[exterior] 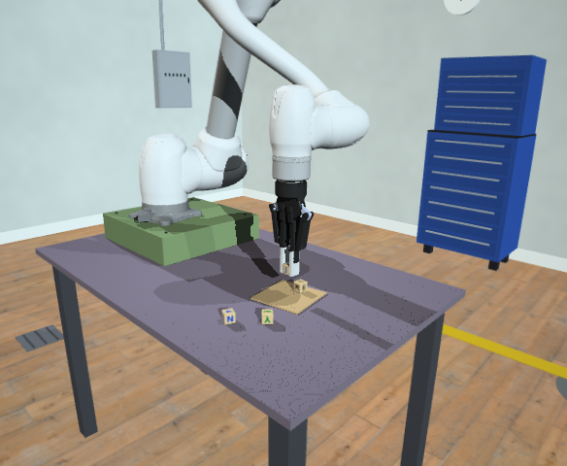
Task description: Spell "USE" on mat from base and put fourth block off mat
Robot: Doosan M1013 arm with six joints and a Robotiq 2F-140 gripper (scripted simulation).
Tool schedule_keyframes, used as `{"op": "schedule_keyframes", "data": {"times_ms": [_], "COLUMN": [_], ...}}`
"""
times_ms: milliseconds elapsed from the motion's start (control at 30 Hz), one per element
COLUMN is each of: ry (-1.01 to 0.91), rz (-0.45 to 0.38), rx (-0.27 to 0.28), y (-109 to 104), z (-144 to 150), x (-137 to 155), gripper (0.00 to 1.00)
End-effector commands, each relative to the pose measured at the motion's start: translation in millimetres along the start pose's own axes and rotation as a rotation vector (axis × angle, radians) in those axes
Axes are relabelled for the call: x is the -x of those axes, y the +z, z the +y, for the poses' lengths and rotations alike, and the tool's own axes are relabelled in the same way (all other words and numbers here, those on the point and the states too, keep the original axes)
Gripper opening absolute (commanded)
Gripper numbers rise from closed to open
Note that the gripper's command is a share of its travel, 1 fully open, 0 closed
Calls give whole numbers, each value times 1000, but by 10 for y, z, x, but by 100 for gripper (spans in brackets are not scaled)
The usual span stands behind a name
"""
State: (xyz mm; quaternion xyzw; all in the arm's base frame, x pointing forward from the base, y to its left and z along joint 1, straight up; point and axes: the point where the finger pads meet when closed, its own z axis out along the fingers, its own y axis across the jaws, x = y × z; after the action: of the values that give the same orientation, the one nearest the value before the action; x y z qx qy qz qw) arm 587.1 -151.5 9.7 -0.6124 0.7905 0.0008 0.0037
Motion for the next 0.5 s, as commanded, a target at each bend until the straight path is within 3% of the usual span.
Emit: {"op": "schedule_keyframes", "data": {"times_ms": [0, 467], "ry": [0, 0], "rz": [0, 0], "rx": [0, 0], "y": [140, 529], "z": [-2, -2], "x": [0, -1], "gripper": [13, 13]}}
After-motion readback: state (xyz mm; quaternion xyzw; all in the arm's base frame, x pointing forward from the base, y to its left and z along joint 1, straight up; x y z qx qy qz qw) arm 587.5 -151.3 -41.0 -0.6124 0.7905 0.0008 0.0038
